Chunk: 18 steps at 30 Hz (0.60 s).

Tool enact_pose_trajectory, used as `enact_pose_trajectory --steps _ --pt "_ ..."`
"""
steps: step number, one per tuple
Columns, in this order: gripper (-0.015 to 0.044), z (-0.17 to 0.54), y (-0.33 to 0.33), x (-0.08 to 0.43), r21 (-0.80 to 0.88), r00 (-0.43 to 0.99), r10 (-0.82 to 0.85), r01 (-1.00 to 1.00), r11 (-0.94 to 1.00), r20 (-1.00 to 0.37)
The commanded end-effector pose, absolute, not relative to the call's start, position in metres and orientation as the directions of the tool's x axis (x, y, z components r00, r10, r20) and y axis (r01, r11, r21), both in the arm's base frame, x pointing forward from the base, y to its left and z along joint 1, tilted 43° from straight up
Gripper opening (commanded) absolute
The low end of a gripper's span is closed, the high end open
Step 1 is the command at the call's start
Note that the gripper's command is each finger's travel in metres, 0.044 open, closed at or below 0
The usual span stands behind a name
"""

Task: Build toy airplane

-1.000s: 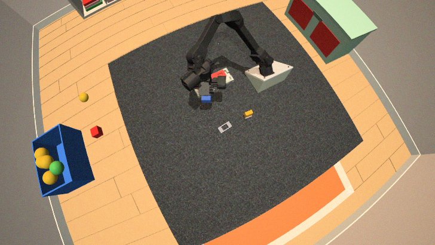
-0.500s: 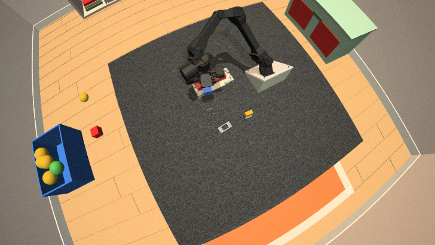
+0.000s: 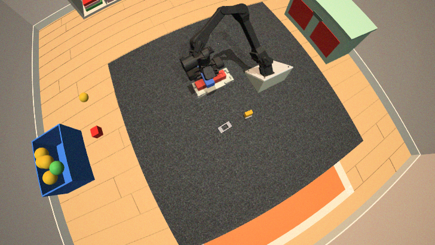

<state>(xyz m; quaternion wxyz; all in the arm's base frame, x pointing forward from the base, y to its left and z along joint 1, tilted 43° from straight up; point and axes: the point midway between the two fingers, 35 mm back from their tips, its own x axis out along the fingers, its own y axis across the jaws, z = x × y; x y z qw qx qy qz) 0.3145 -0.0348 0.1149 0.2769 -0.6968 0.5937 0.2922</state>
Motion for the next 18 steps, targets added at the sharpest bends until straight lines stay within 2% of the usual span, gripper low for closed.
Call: enact_pose_trajectory --steps 1,6,7,18 --pt "0.0052 0.1182 -0.0389 0.3118 -0.023 0.131 -0.668 -0.986 -0.168 -0.732" --pt "0.0184 0.1183 -0.0390 0.3118 -0.023 0.131 -0.668 -0.986 -0.168 -0.732" --pt "0.0195 0.1183 -0.0390 0.3118 -0.023 0.131 -0.668 -0.986 -0.168 -0.732" --pt "0.0195 0.1183 -0.0390 0.3118 -0.023 0.131 -0.668 -0.986 -0.168 -0.732"
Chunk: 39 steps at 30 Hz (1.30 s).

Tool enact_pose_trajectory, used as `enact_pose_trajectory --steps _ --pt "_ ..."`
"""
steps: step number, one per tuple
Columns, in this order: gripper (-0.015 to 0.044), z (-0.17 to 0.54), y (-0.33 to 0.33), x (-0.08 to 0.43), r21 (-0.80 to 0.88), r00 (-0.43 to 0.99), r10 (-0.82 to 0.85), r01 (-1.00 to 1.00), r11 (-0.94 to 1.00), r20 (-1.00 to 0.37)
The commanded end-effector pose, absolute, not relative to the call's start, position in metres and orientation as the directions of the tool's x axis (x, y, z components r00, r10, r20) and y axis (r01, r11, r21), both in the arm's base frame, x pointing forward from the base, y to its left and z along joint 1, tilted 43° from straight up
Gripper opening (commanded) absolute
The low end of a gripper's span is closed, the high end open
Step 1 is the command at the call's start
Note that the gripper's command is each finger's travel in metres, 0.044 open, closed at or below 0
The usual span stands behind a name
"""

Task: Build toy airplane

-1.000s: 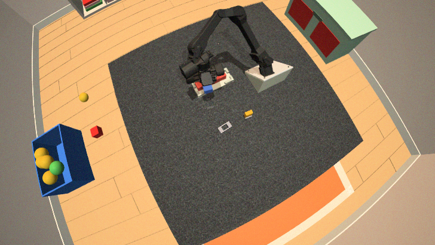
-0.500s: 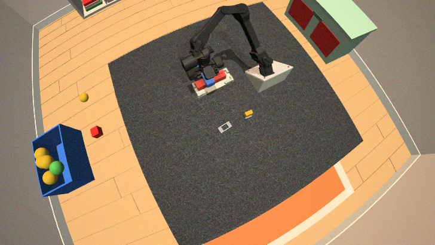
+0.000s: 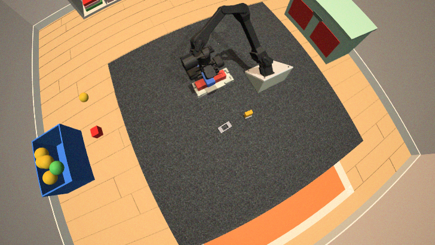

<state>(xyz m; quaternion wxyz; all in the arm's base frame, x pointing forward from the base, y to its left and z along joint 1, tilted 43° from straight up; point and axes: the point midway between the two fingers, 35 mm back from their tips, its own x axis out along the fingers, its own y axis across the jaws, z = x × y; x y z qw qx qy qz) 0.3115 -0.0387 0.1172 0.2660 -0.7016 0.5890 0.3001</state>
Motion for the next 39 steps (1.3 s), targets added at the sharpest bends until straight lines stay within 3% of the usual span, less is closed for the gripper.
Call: enact_pose_trajectory --steps 1,39 --pt "0.0195 0.118 -0.039 0.312 -0.023 0.131 -0.668 -0.986 -0.168 -0.732" --pt "0.0195 0.093 -0.063 0.317 -0.023 0.131 -0.669 -0.986 -0.168 -0.732"
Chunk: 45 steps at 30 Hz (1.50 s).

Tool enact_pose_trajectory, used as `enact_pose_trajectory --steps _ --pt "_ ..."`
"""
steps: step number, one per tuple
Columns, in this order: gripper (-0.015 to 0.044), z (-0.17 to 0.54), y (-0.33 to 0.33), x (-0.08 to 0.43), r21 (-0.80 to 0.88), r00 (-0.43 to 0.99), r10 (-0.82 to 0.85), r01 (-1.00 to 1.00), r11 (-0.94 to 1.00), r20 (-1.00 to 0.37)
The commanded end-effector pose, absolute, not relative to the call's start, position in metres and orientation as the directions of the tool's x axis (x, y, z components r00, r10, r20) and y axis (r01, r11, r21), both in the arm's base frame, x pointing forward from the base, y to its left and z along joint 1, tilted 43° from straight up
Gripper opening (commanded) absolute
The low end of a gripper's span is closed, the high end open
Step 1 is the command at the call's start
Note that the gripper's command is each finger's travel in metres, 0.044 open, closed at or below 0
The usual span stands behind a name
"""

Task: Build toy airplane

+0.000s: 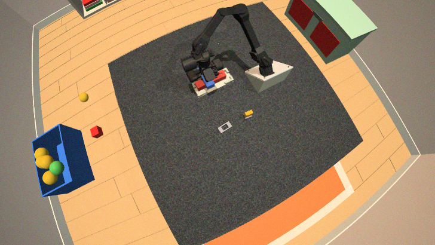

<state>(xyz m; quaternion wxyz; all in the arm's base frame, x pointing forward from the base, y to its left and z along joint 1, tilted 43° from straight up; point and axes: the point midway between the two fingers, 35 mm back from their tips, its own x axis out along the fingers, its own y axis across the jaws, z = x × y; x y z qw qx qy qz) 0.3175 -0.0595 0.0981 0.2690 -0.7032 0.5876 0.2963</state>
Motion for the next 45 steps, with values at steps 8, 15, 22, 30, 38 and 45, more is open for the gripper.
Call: enact_pose_trajectory --steps 8,15,22,30,38,45 --pt "0.0195 0.0902 -0.0662 0.3176 -0.023 0.131 -0.669 -0.986 -0.168 -0.731" --pt "0.0161 0.0917 -0.0653 0.3178 -0.027 0.132 -0.668 -0.986 -0.165 -0.732" --pt "0.0083 0.0917 -0.0653 0.3178 -0.027 0.132 -0.668 -0.986 -0.165 -0.732" --pt "0.0293 0.0917 -0.0653 0.3178 -0.027 0.132 -0.668 -0.986 -0.165 -0.732" --pt "0.0440 0.0917 -0.0653 0.3178 -0.027 0.132 -0.668 -0.986 -0.165 -0.732" --pt "0.0440 0.0936 -0.0633 0.3179 -0.027 0.132 -0.667 -0.986 -0.165 -0.733"
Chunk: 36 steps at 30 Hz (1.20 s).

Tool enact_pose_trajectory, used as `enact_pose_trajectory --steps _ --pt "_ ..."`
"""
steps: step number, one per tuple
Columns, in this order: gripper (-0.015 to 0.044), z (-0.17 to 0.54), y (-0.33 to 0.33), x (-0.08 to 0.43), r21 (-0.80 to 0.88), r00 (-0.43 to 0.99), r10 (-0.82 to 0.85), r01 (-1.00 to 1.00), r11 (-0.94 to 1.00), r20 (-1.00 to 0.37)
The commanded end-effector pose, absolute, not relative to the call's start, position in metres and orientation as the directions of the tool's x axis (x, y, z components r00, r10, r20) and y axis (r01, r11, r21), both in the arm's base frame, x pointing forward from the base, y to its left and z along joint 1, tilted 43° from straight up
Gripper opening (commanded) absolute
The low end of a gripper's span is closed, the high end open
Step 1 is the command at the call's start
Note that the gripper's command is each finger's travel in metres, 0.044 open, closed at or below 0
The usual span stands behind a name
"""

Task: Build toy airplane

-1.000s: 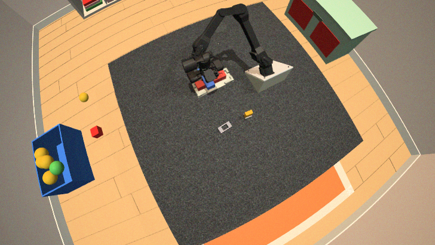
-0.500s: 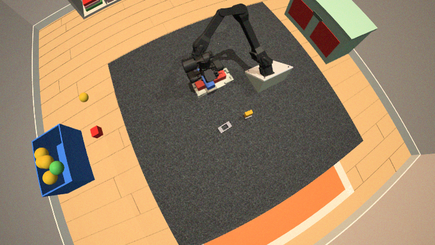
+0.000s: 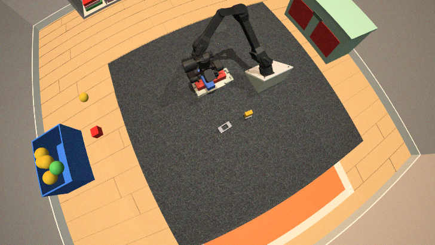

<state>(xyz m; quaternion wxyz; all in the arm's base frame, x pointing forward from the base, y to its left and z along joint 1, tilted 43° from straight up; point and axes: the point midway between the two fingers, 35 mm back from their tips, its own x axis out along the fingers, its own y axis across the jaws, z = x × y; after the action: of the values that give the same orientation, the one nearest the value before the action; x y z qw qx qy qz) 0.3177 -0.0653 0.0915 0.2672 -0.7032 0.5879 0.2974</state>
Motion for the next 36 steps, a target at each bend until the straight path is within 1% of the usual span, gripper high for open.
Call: enact_pose_trajectory --steps 1,6,15,17,20,24,27,29,31,33,36 --pt "0.0440 0.099 -0.057 0.318 -0.027 0.132 -0.666 -0.986 -0.166 -0.734" --pt "0.0440 0.151 -0.010 0.307 -0.022 0.130 -0.667 -0.986 -0.168 -0.734" --pt "0.0440 0.152 -0.006 0.308 -0.033 0.130 -0.667 -0.987 -0.156 -0.734" --pt "0.0440 0.152 -0.006 0.308 -0.119 0.130 -0.667 -0.991 -0.063 -0.734" --pt "0.0440 0.151 -0.007 0.309 -0.308 0.130 -0.667 -0.939 0.156 -0.734" --pt "0.0440 0.150 -0.008 0.309 -0.516 0.130 -0.667 -0.745 0.423 -0.734" --pt "0.0440 0.149 -0.009 0.309 -0.623 0.130 -0.667 -0.523 0.583 -0.734" --pt "0.0440 0.149 -0.009 0.309 -0.664 0.130 -0.667 -0.348 0.662 -0.734" --pt "0.0440 0.148 -0.010 0.309 -0.680 0.130 -0.667 -0.160 0.716 -0.734" --pt "0.0440 0.148 -0.010 0.309 -0.676 0.130 -0.667 -0.035 0.736 -0.734" --pt "0.0440 0.148 -0.010 0.309 -0.675 0.130 -0.667 -0.019 0.738 -0.734"
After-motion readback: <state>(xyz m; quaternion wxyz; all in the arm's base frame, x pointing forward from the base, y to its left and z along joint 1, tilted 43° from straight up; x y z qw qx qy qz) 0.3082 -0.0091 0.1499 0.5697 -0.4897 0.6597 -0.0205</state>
